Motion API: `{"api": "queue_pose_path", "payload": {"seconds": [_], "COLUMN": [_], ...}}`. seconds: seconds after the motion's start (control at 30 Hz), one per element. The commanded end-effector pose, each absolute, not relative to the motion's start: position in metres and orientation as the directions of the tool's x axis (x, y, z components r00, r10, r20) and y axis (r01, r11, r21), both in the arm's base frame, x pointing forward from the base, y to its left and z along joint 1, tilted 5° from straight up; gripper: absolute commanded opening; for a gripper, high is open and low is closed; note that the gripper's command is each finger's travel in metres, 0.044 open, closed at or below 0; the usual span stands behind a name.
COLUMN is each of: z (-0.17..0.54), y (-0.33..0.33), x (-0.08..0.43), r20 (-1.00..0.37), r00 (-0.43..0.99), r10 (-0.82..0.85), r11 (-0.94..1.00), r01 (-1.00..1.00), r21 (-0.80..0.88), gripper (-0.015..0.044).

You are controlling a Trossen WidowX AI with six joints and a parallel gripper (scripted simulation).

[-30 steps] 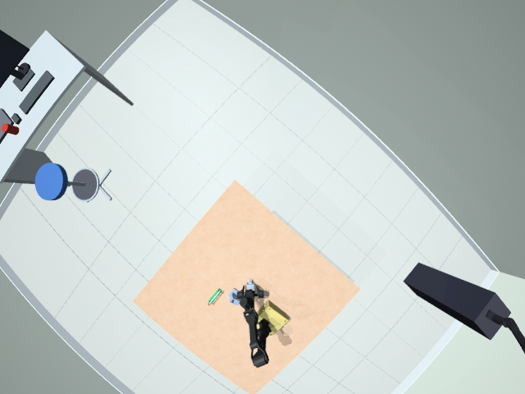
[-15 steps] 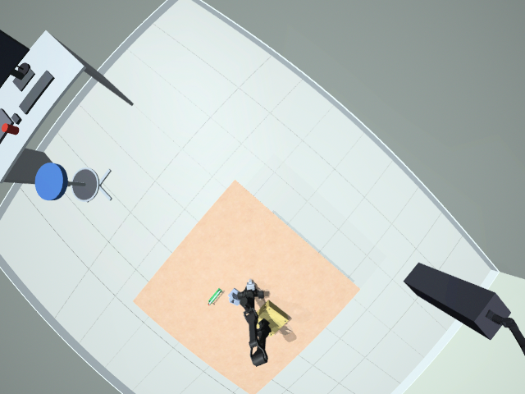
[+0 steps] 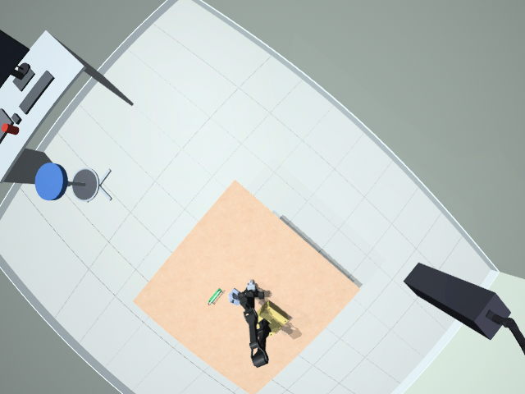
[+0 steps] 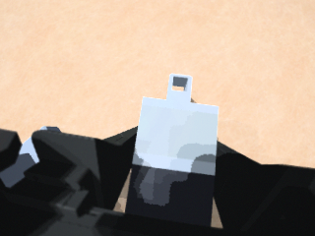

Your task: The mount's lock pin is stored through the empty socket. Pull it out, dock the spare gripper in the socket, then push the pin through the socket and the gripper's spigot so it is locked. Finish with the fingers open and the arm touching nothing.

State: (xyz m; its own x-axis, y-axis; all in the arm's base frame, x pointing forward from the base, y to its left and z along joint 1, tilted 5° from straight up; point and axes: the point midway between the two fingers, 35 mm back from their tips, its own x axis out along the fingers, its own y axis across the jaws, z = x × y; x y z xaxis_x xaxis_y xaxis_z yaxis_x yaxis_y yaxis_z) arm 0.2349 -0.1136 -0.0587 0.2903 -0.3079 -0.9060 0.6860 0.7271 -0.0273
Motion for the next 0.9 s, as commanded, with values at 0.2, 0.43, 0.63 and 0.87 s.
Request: {"api": "queue_pose_path", "payload": {"seconds": [0.2, 0.43, 0.63, 0.87], "z": [-0.023, 0.000, 0.020, 0.045], "y": [-0.118, -0.119, -0.119, -0.118], "x": [0.250, 0.252, 0.251, 0.247], "r20": [-0.895, -0.895, -0.895, -0.895], "r00": [0.324, 0.324, 0.324, 0.324], "r10": [-0.306, -0.306, -0.306, -0.306], "r11": [0.734, 0.734, 0.734, 0.734], "r01": [0.679, 0.679, 0.679, 0.679], "r21": [-0.005, -0.005, -0.005, -0.005], "gripper": [0.0000, 0.0000, 0.0000, 0.0000]}}
